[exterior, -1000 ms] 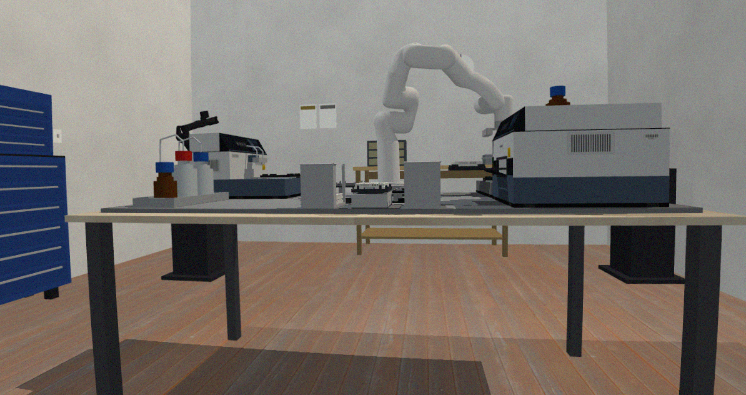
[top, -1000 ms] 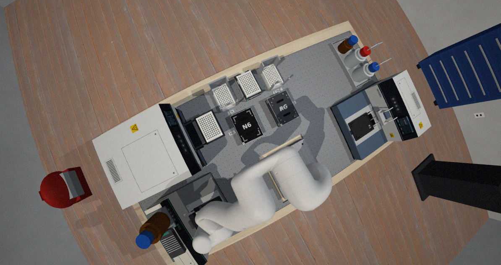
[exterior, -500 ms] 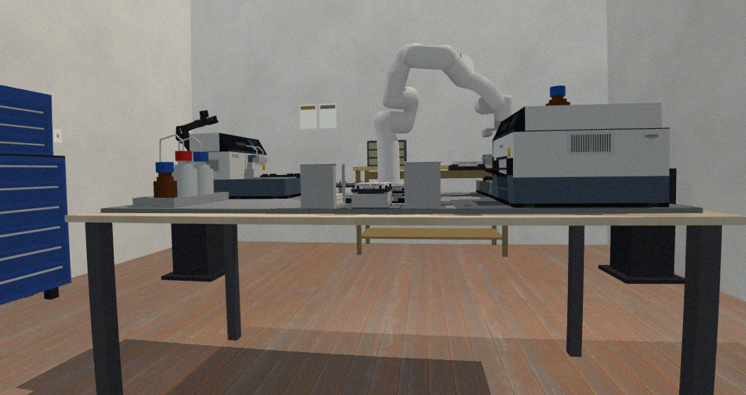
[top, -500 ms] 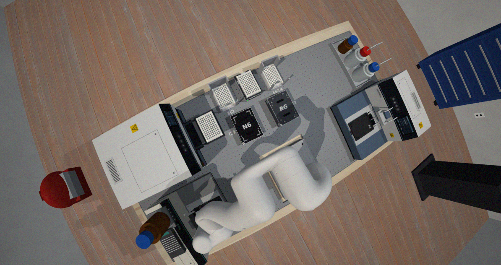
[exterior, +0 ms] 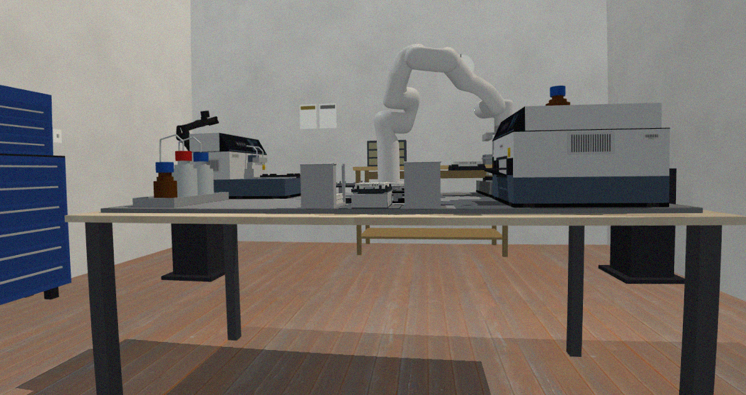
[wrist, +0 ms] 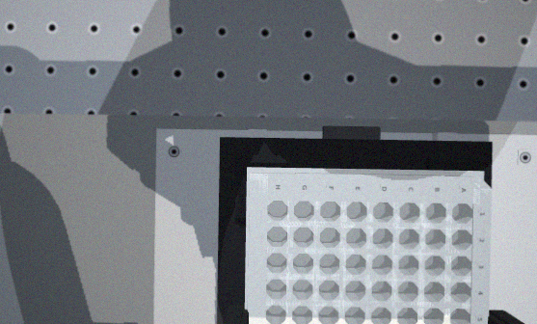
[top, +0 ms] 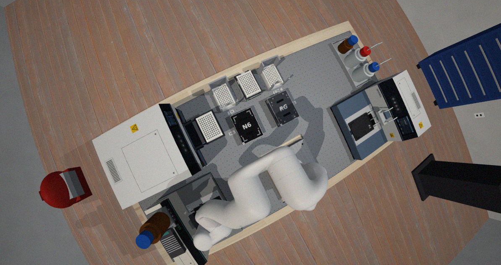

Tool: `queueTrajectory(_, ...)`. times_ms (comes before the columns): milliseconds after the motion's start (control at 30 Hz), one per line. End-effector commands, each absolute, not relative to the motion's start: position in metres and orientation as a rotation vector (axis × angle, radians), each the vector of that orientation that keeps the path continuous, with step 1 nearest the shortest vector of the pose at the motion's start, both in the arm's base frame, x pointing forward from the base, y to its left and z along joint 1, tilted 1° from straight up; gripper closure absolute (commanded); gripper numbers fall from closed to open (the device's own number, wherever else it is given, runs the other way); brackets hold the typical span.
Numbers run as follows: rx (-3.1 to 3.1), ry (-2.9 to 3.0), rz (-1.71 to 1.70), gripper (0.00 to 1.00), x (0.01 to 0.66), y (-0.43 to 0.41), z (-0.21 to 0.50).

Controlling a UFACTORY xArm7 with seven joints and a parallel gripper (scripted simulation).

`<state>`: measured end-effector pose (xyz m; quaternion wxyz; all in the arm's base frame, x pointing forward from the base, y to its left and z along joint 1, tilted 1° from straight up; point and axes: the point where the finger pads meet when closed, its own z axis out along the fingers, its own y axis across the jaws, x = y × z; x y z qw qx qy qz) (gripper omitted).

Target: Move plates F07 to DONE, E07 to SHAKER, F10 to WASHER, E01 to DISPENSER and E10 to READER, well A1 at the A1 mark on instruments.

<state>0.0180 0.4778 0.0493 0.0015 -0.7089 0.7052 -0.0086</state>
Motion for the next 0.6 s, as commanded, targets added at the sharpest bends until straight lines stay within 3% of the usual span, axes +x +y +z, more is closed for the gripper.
queueTrajectory(0, -2.222, 2.21, -0.02, 1.0, 0.0177, 0.48, 0.0509)
queueTrajectory(567, -2.222, 2.21, -0.02, 1.0, 0.0177, 0.4801, 0.051)
